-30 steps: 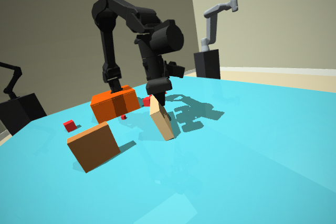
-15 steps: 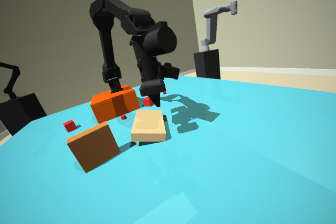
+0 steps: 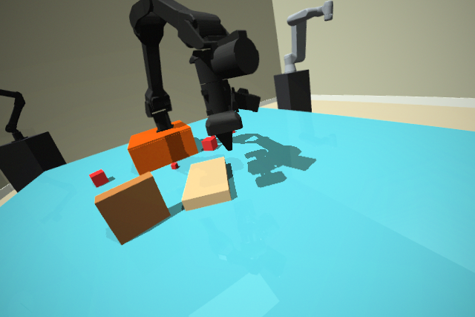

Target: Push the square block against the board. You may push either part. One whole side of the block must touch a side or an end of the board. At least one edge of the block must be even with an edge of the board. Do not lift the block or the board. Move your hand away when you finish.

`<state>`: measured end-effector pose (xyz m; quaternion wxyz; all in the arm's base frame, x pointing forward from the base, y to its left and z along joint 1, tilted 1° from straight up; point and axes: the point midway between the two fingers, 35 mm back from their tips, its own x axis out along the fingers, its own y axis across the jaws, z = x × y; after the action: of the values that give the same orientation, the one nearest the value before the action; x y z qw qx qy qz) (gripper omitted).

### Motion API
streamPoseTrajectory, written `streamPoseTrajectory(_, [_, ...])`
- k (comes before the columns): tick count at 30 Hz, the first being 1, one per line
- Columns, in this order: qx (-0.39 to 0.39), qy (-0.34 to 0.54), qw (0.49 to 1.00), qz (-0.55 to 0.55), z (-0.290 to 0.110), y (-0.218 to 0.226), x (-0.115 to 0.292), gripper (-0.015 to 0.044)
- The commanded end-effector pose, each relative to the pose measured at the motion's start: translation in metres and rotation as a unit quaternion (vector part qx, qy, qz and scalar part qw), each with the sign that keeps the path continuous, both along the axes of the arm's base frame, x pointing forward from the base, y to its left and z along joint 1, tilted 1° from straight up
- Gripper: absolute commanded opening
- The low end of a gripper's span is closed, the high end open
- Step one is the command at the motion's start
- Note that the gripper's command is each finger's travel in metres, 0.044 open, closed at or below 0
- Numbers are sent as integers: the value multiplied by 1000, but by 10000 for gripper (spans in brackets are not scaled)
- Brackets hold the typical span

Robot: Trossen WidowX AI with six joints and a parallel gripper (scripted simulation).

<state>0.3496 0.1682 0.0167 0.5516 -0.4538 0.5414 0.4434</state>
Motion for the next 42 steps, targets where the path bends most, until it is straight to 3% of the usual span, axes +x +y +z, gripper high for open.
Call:
streamPoseTrajectory(1, [-1,-2,1000,-1,1,6,3,0])
streamPoseTrajectory(18, [1,0,1000,0,3,27,6,0])
streamPoseTrajectory(23, [0,-2,1000,-1,51,27,4,0])
streamPoseTrajectory(42, [0,-2,1000,-1,51,27,4,0])
